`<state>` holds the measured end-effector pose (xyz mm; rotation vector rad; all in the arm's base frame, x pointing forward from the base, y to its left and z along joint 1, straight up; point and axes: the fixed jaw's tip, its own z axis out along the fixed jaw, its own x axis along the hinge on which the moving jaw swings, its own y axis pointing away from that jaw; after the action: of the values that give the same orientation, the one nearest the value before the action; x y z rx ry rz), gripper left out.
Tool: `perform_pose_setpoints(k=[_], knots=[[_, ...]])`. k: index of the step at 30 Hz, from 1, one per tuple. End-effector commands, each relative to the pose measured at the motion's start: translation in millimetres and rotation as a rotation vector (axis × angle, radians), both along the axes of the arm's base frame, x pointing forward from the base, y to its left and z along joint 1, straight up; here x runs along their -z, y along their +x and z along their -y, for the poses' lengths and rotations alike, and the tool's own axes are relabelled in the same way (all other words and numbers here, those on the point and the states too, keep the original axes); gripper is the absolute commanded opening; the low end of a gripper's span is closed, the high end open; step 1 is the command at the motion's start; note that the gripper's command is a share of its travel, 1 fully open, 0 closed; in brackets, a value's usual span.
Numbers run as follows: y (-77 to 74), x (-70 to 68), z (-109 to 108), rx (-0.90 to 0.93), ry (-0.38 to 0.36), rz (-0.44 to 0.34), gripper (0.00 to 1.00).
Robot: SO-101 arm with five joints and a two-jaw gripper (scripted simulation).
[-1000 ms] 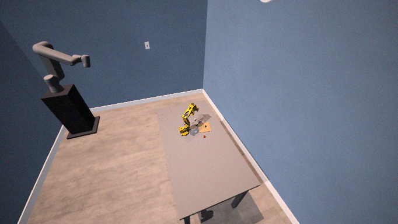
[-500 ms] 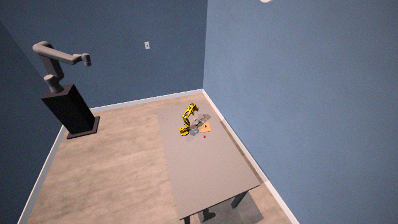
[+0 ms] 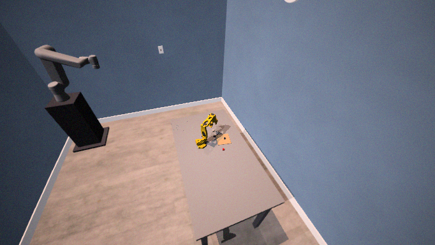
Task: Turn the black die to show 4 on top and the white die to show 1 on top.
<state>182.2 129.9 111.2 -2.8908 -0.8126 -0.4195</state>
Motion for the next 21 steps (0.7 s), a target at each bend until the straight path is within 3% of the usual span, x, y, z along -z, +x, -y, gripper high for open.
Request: perform_pose_setpoints(k=[1, 8, 21], knots=[[0.6, 10.2, -3.3, -0.016, -0.027, -0.034, 0.25], [-3.6, 41.0, 0.0, -0.016, -0.125, -0.16, 0.25], [-8.2, 53.5, -1.8, -0.047, -0.167, -0.208, 0.25]])
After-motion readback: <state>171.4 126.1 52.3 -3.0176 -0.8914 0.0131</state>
